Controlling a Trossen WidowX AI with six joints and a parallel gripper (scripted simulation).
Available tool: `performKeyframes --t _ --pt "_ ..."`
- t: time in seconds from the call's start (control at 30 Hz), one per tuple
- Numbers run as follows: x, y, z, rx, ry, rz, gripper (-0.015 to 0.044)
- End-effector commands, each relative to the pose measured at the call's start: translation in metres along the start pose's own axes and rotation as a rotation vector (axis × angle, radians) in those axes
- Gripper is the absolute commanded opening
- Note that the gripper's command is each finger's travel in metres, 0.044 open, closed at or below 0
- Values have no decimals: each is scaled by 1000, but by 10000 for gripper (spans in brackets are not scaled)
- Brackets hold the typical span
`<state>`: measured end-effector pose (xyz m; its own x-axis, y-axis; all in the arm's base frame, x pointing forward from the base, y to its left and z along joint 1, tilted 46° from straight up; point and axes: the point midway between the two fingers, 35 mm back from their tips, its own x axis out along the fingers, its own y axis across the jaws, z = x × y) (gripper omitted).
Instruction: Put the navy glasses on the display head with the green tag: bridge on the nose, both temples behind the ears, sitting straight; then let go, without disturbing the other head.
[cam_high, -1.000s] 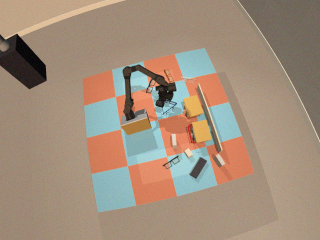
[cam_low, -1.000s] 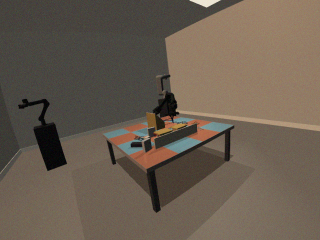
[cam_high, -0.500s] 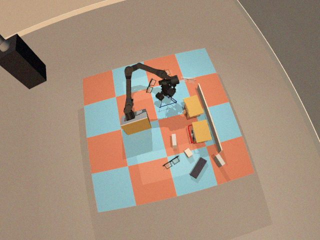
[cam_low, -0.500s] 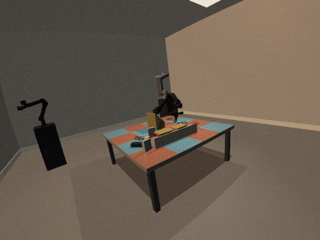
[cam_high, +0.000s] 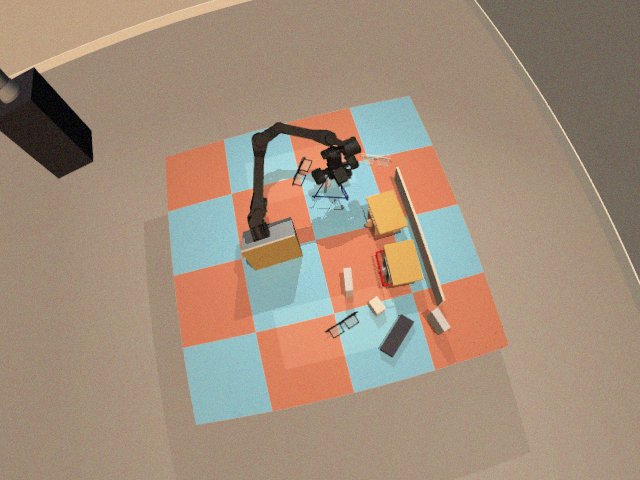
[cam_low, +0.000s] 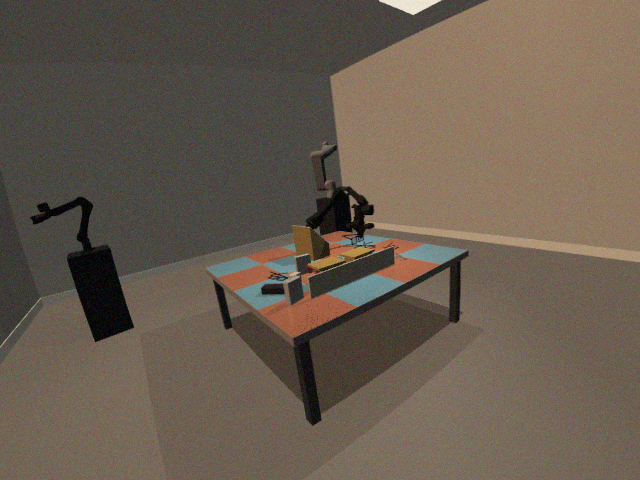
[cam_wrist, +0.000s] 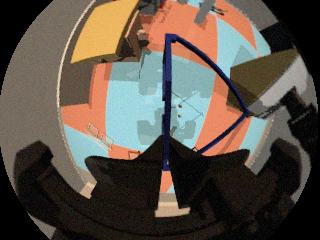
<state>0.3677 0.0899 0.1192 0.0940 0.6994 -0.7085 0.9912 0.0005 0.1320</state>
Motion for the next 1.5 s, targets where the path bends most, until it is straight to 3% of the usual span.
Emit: performKeyframes --t 0.0,0.43,0.67,1.0,1.47 --pt "1 9 -16 127 4 -1 0" --pt "2 29 -59 443 18 -3 0" --pt "8 30 -59 447 18 -3 0" --pt "61 29 -61 447 21 -3 0" --pt "62 30 -52 447 20 -3 0"
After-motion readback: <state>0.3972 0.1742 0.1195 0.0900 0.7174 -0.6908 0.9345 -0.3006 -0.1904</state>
